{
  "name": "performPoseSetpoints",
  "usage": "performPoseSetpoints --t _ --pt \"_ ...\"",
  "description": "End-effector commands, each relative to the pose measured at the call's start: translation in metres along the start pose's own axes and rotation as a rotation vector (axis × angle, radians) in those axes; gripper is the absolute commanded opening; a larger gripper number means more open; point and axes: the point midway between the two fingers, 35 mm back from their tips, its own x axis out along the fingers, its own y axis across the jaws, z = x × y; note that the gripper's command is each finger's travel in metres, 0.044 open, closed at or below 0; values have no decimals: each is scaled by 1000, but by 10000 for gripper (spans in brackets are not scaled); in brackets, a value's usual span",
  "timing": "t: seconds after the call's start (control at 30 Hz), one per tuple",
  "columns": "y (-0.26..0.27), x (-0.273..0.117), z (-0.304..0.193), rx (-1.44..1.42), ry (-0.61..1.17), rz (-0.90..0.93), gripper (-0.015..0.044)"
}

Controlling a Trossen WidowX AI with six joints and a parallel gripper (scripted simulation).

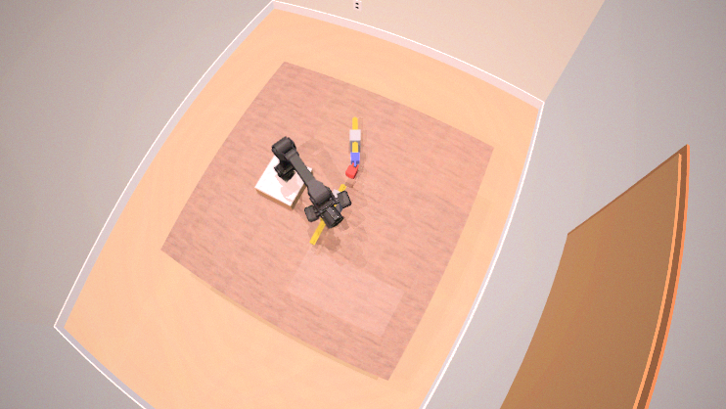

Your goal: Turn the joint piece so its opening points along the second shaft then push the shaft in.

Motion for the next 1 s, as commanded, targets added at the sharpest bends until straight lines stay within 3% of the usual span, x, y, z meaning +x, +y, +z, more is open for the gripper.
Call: performPoseSetpoints --t 0.0,0.6,0.97 --pt "-16 -6 13 -133 -28 -42 440" --pt "-87 -30 57 -709 -29 -257 440" --pt "-91 -27 59 -645 -32 -264 440"
